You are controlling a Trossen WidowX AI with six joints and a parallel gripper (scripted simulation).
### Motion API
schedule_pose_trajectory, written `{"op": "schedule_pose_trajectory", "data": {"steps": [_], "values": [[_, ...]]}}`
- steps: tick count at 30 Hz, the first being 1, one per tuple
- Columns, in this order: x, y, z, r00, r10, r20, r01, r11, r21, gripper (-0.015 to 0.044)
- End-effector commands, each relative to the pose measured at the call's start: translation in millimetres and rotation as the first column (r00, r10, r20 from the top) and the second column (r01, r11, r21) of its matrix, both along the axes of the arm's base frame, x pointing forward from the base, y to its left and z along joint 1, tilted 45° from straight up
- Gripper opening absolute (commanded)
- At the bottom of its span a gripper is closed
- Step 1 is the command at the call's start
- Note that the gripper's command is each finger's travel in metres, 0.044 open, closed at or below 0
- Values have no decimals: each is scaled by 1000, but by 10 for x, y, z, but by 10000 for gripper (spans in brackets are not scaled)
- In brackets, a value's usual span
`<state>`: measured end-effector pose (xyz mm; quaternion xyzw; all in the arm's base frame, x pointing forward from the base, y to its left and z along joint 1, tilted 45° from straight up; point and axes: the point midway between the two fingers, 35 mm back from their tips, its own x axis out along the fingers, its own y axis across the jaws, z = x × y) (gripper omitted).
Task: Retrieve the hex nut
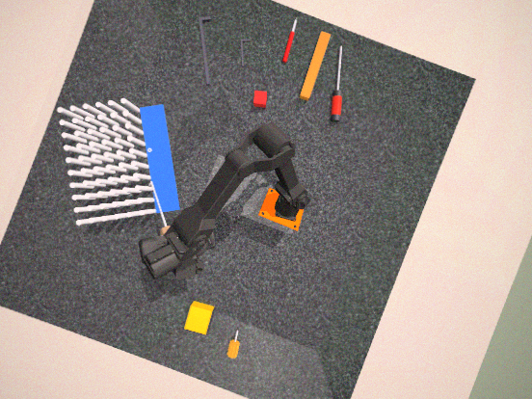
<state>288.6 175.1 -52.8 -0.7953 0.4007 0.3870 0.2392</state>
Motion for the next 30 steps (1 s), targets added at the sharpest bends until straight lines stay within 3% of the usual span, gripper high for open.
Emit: {"op": "schedule_pose_trajectory", "data": {"steps": [1,15,30], "values": [[-22,89,-39,992,116,-55,-119,991,-54,0],[-191,288,-261,844,435,-313,-502,846,-180,0],[-397,466,-503,521,611,-596,-829,528,-184,0]]}}
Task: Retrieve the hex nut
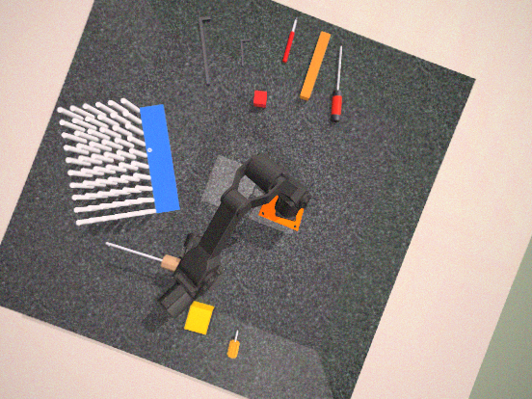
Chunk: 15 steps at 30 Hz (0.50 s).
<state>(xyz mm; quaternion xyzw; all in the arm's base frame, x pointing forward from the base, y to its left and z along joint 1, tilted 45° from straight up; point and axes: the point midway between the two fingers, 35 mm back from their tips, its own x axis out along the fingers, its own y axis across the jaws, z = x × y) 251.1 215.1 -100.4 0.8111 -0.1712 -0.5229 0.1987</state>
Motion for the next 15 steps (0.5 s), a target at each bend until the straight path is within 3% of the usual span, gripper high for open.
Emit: {"op": "schedule_pose_trajectory", "data": {"steps": [1,15], "values": [[-37,77,-43,992,114,-55,-117,992,-55,0],[-249,204,-271,850,419,-318,-492,848,-197,0]]}}
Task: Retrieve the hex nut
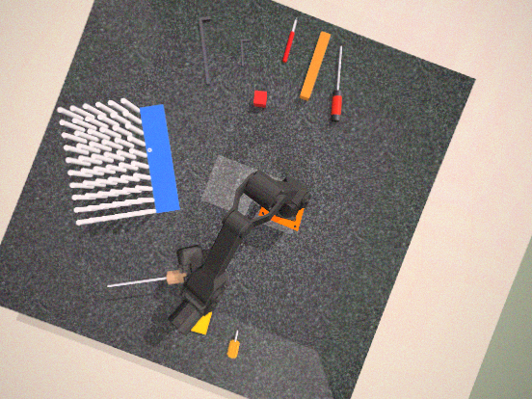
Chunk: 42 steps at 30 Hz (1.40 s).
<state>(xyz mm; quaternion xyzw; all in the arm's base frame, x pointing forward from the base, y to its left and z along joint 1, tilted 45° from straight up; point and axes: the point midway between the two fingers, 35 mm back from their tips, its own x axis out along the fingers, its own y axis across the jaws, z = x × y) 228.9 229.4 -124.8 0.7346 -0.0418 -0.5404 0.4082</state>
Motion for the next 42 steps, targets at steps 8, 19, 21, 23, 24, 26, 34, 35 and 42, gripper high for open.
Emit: {"op": "schedule_pose_trajectory", "data": {"steps": [8,19,21,23,24,26,34,35,42], "values": [[-142,113,-148,950,260,-170,-285,949,-138,0],[-142,93,-188,949,264,-173,-289,947,-140,0],[-141,81,-209,949,264,-173,-289,947,-140,0],[-140,68,-231,949,264,-173,-289,947,-140,0],[-139,62,-242,949,264,-173,-289,947,-140,0],[-138,49,-263,949,264,-173,-289,947,-140,0],[-134,-3,-347,949,264,-173,-289,947,-139,0],[-134,-9,-358,949,264,-173,-289,947,-139,0],[-133,-56,-429,949,264,-172,-289,947,-139,0]]}}
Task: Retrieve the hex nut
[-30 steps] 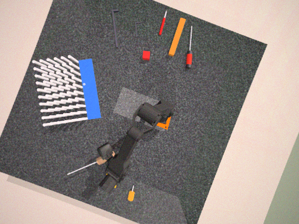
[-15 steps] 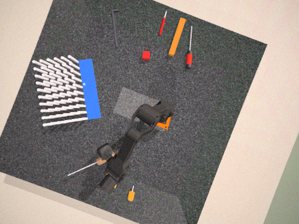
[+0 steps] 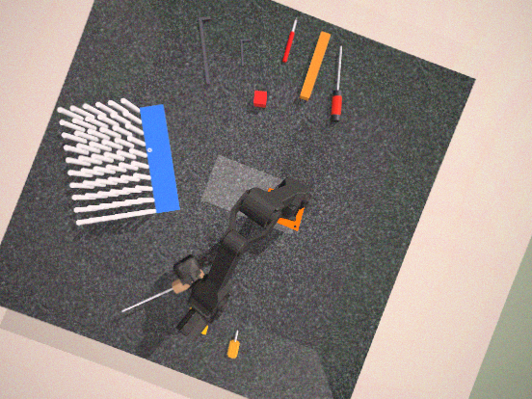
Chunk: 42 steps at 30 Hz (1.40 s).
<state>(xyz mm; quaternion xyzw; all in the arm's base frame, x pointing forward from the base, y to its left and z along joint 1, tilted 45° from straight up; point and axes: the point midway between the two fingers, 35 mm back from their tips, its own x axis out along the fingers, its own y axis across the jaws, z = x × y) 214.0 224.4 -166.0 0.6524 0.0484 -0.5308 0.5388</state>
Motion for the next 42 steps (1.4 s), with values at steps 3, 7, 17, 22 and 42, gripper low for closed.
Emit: {"op": "schedule_pose_trajectory", "data": {"steps": [3,7,17,22,42], "values": [[16,-26,-47,1000,7,7,-7,1000,1,0],[16,-54,-87,1000,7,7,-7,1000,1,0],[14,-126,-184,1000,7,7,-7,1000,1,0],[13,-163,-231,1000,7,7,-7,1000,1,0],[-2,-316,-410,1000,8,8,-8,1000,1,0]]}}
